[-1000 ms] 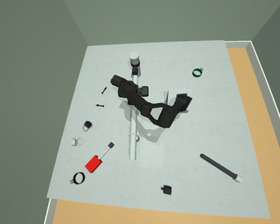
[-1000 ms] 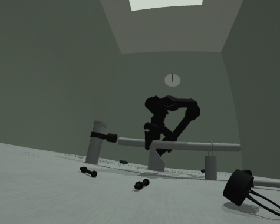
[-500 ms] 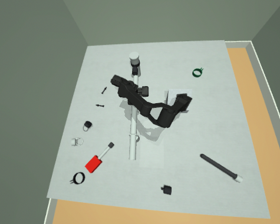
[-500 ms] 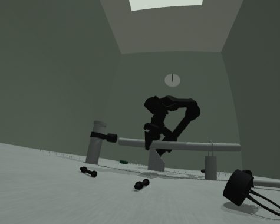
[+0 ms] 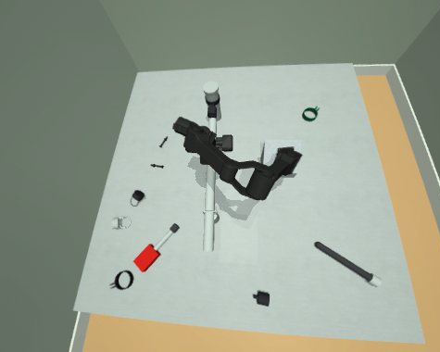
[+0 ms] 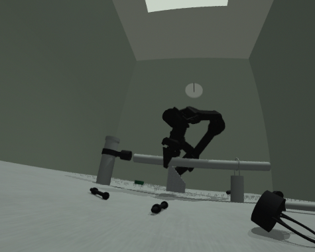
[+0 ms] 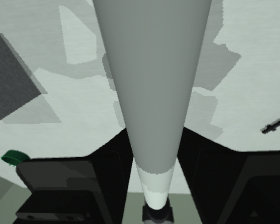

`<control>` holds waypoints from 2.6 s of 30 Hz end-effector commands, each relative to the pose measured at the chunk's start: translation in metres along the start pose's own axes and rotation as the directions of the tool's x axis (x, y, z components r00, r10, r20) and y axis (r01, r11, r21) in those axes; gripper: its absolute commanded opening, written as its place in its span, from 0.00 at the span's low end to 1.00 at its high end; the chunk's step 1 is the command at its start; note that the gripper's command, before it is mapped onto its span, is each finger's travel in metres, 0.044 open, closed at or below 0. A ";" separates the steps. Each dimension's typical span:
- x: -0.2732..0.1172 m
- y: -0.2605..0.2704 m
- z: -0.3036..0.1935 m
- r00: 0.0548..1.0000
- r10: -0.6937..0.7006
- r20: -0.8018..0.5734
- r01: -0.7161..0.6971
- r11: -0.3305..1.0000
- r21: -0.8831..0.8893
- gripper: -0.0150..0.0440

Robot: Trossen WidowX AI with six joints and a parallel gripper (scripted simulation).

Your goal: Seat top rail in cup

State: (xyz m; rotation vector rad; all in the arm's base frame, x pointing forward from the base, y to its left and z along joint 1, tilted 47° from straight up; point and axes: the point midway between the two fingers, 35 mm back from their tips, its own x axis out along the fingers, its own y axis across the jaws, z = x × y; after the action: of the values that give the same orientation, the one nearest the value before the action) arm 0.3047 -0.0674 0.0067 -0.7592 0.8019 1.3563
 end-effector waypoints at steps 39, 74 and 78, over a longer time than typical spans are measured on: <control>0.002 -0.002 -0.024 1.000 -0.001 0.001 0.001 1.000 -0.004 0.25; 0.006 0.000 -0.018 1.000 0.012 0.017 -0.012 1.000 0.000 0.25; 0.006 0.000 -0.018 1.000 0.012 0.017 -0.012 1.000 0.000 0.25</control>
State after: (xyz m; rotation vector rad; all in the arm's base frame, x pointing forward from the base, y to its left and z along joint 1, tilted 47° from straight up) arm 0.3045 -0.0789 -0.0081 -0.7429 0.7939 1.3742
